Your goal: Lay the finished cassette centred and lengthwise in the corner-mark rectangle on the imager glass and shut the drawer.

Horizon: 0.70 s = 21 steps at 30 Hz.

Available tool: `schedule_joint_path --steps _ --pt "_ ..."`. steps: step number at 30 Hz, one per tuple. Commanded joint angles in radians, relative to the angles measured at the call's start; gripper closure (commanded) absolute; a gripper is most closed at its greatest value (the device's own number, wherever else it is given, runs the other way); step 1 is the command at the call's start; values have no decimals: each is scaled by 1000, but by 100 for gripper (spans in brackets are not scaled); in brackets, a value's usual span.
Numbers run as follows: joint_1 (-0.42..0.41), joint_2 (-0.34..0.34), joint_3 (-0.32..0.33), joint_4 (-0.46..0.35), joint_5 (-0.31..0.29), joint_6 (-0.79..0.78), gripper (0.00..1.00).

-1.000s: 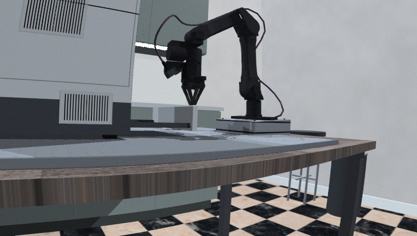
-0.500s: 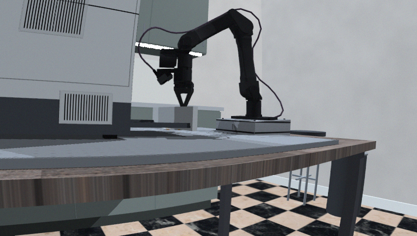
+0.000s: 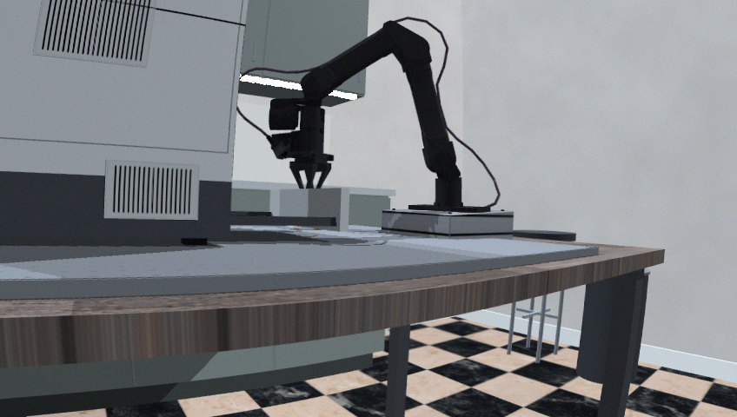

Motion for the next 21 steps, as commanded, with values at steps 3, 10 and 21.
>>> schedule_joint_path --steps 3,10,21 --pt "-58 46 75 -1 -5 132 65" --pt "-118 112 142 -10 -8 302 65" --pt "-107 99 128 -4 -5 369 0"
